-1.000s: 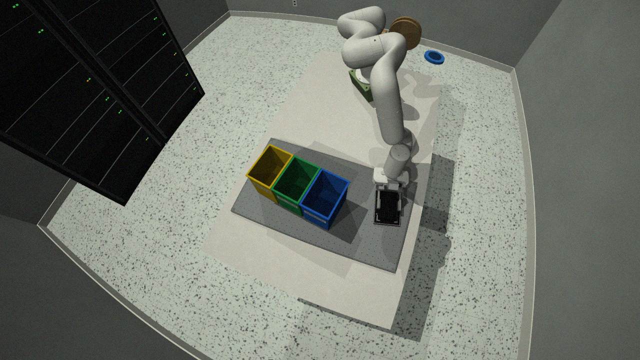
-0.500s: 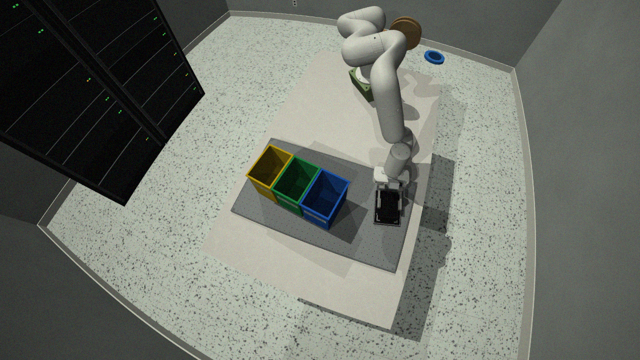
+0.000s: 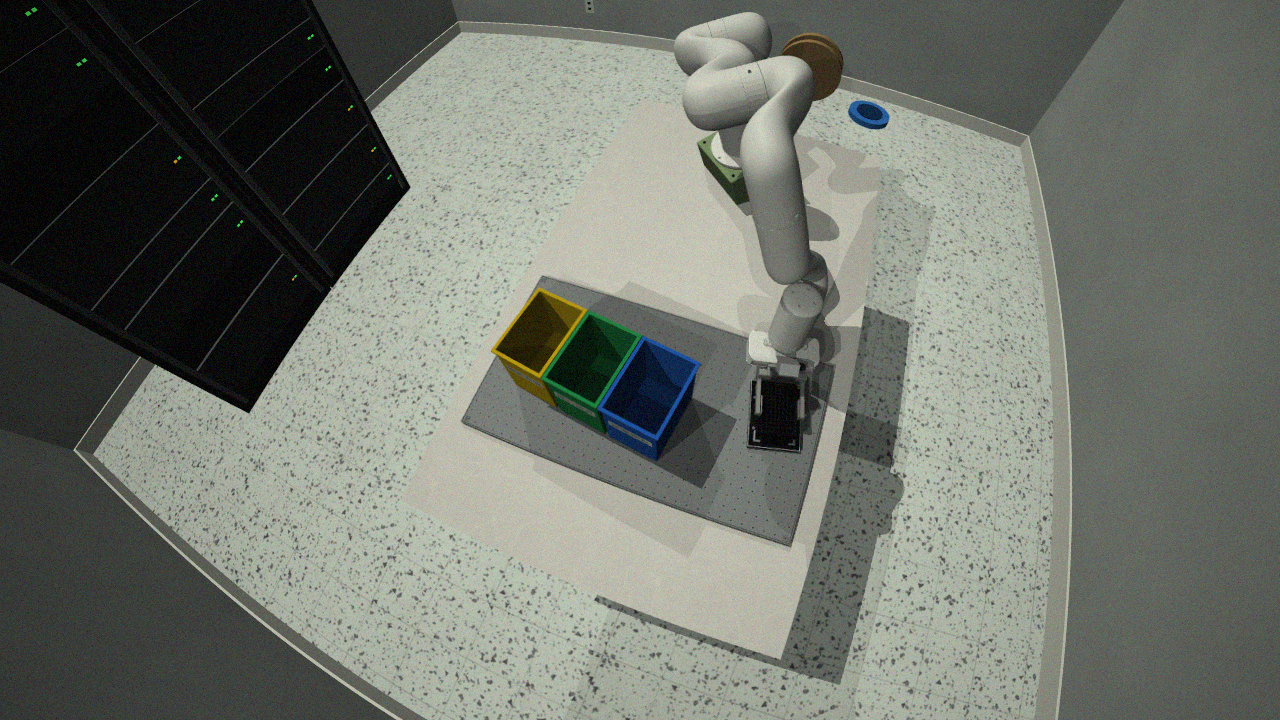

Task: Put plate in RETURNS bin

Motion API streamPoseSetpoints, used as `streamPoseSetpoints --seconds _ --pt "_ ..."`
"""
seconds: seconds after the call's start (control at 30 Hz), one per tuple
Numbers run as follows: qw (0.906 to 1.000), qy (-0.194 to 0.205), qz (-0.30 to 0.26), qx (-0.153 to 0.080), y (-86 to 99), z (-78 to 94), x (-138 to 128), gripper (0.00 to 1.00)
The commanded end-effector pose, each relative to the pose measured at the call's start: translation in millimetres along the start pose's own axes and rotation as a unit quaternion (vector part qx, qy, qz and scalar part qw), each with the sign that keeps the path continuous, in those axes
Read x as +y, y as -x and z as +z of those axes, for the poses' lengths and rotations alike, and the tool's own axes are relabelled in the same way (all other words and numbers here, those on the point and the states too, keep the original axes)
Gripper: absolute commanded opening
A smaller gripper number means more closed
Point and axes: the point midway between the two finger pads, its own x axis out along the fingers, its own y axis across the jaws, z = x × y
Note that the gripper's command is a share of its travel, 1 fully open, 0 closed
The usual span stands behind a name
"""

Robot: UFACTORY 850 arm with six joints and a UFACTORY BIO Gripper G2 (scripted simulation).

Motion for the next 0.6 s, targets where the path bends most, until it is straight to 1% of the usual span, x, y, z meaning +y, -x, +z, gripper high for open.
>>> streamPoseSetpoints --seconds 0.0,0.13,0.2,0.57 --pt "1.0 0.0 0.0 -0.001 -0.8 8.0 0 0.0" --pt "1.0 0.0 0.0 -0.001 -0.8 14.7 0 0.0" --pt "1.0 0.0 0.0 -0.001 -0.8 14.7 0 0.0" --pt "1.0 0.0 0.0 -0.001 -0.8 33.0 0 0.0"
